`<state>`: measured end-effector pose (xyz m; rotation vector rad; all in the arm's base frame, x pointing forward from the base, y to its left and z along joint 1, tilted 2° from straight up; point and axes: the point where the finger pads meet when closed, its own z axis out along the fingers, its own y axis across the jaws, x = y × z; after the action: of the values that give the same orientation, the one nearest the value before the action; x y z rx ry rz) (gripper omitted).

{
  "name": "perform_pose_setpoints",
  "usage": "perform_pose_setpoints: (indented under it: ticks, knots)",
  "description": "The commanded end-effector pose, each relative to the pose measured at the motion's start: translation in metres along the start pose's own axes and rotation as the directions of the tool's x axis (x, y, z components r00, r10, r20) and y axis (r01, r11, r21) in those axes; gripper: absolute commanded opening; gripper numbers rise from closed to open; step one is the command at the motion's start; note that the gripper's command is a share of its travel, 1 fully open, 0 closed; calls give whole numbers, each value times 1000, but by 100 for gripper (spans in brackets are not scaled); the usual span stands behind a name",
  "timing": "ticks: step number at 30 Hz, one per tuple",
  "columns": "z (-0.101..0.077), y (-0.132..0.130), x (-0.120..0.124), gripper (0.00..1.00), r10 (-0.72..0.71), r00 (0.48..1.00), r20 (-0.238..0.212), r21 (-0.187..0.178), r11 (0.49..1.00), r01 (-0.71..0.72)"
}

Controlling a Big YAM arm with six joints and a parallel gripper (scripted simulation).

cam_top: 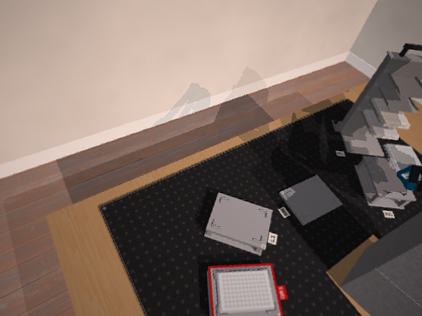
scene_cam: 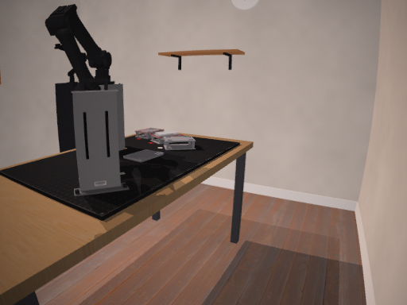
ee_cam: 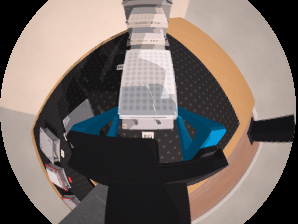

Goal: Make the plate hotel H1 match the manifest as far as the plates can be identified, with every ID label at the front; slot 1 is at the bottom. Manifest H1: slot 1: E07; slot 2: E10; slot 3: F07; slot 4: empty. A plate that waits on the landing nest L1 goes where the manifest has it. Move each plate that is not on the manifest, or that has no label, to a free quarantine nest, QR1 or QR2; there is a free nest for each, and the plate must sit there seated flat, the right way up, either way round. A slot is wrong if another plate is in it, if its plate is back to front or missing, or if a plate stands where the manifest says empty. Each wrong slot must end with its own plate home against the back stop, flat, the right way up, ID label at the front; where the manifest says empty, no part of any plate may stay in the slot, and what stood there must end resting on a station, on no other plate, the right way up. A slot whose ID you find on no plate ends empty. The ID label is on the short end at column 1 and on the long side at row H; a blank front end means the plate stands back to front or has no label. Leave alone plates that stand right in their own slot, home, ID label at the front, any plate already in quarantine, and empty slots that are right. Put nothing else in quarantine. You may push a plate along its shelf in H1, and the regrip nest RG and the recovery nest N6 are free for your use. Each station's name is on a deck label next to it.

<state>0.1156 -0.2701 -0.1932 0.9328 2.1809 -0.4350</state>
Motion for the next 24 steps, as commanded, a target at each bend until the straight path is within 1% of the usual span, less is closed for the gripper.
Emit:
perform_pose_setpoints:
  ticks: [1, 24]
  knots:
    - [-17, 7, -4, 86, 6, 1000, -13, -12, 1000, -7]
    - [-31, 7, -19, 86, 6, 1000, -12, -13, 1000, -6]
